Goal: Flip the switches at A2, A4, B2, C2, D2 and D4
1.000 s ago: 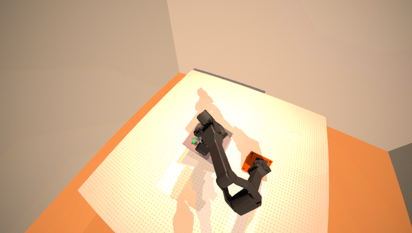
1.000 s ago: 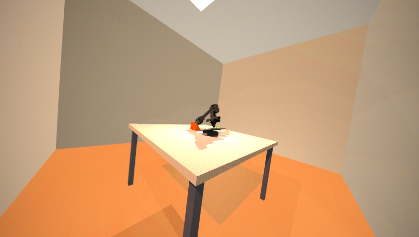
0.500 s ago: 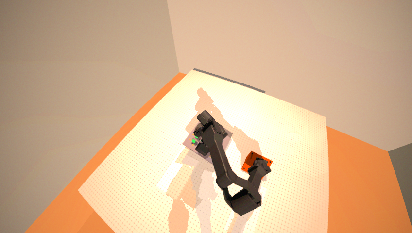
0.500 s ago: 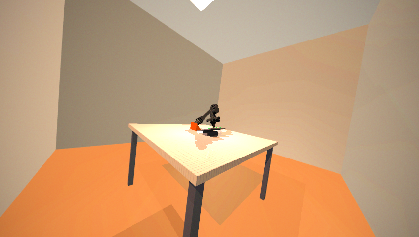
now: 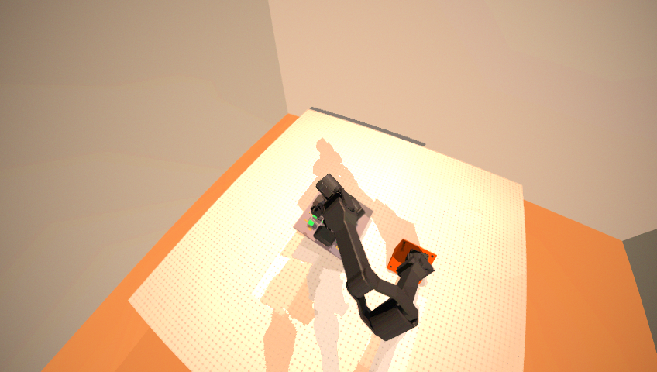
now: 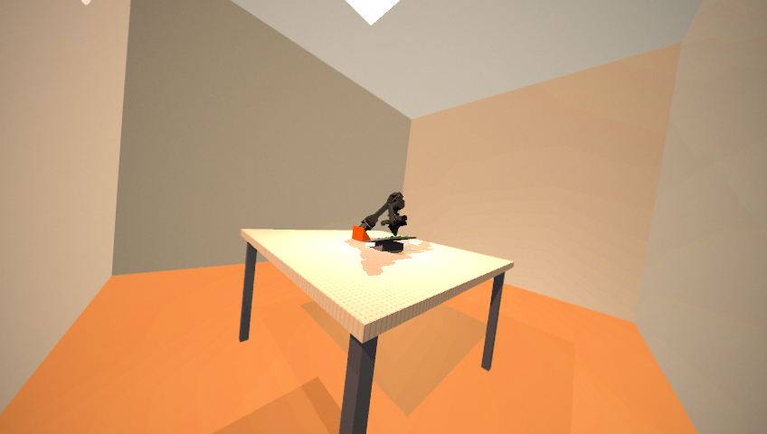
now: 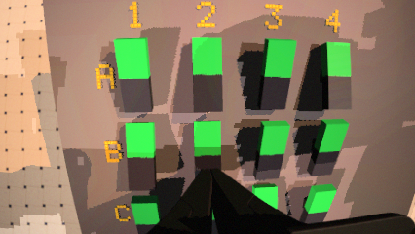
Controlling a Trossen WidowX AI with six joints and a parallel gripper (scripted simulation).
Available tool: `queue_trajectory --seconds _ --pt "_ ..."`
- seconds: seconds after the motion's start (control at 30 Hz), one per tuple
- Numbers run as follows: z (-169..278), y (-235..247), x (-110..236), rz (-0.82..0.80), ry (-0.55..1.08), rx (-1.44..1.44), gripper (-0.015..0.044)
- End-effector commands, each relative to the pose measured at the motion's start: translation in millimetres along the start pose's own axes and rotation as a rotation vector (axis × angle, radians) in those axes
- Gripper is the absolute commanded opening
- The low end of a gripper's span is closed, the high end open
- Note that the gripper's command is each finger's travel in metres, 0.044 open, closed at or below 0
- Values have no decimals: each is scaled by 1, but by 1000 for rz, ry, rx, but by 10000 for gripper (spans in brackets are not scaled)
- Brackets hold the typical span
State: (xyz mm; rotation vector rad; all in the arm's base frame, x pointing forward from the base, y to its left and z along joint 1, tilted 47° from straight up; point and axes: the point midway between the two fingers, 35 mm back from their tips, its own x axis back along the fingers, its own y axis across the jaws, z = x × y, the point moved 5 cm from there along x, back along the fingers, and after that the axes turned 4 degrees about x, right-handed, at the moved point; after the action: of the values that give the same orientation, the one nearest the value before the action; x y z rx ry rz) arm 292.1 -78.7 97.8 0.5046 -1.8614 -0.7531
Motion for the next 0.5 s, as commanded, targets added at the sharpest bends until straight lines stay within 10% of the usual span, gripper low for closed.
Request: queue_trajectory --seconds 0.0,0.47 --pt "0 0 -1 -5 -3 -4 0" --pt "0 0 -3 -5 -3 -4 0"
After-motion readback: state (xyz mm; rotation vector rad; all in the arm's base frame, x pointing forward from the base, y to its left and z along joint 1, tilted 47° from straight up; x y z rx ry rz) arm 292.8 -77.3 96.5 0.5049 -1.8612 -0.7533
